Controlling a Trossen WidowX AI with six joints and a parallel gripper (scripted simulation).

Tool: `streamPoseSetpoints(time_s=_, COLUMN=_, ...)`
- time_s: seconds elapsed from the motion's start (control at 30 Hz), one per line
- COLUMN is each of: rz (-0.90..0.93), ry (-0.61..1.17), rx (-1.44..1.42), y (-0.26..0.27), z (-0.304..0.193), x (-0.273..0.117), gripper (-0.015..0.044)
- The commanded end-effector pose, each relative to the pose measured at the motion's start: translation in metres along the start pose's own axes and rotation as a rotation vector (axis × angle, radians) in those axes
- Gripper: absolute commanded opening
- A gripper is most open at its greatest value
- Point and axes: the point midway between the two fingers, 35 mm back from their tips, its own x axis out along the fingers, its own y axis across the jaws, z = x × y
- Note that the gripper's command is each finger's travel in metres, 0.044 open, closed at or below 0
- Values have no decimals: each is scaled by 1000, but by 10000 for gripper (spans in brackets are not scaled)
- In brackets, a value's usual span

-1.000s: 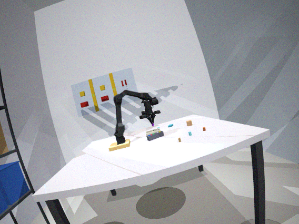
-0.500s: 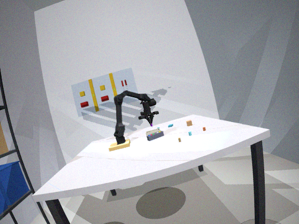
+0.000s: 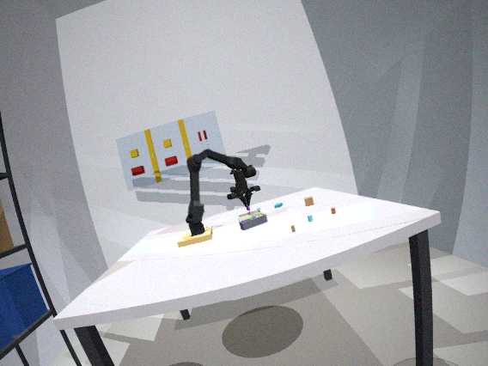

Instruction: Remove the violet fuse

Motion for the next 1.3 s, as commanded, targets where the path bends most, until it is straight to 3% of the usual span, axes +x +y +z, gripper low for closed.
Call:
streamPoseSetpoints(time_s=0.0, rz=9, ry=0, rx=6, y=1, z=0, x=9, gripper=0)
streamPoseSetpoints(time_s=0.2, rz=9, ry=0, rx=6, y=2, z=0, x=13, gripper=0)
streamPoseSetpoints(time_s=0.63, rz=4, ry=1, rx=0, y=1, z=0, x=7, gripper=330)
streamPoseSetpoints(time_s=0.8, rz=9, ry=0, rx=6, y=1, z=0, x=-28, gripper=330)
streamPoseSetpoints(time_s=1.27, rz=9, ry=2, rx=0, y=1, z=0, x=-27, gripper=330)
